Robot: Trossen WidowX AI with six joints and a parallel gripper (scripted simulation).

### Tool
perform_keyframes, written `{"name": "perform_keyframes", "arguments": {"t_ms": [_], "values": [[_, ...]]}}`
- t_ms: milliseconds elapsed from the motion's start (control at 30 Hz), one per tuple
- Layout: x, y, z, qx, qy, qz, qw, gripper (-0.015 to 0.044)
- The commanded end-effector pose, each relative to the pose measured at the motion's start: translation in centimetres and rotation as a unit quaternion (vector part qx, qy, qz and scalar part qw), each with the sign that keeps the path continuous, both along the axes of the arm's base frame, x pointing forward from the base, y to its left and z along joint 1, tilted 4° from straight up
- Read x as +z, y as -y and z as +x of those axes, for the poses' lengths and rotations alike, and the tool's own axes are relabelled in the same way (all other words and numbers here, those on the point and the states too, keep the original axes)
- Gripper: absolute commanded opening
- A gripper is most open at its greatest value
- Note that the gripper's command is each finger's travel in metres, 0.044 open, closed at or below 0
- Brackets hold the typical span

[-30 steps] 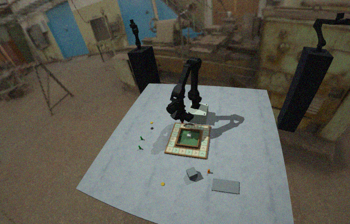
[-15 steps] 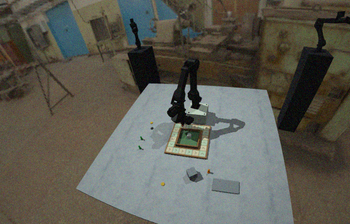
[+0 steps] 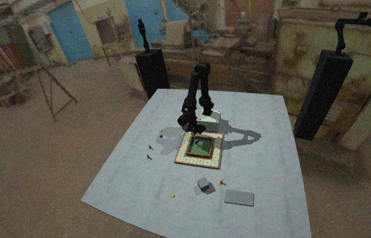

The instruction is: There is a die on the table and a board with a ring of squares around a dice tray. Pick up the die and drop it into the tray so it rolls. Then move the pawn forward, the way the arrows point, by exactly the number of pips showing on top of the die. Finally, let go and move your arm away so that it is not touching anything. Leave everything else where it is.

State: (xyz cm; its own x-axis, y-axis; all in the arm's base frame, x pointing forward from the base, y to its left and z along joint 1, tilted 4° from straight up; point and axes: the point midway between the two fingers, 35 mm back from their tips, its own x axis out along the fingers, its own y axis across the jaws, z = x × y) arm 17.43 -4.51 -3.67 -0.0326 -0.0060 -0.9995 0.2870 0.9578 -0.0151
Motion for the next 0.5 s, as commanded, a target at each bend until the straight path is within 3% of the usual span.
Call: {"name": "perform_keyframes", "arguments": {"t_ms": [0, 267, 467], "values": [[0.1, 0.0, 0.1, 0.000, 0.001, 0.000, 1.000, 0.0236], [5.1, 0.0, 0.3, 0.002, -0.004, 0.000, 1.000, 0.0440], [7.4, -2.1, 0.5, 0.068, -0.004, 0.003, 0.998, 0.0440]]}}
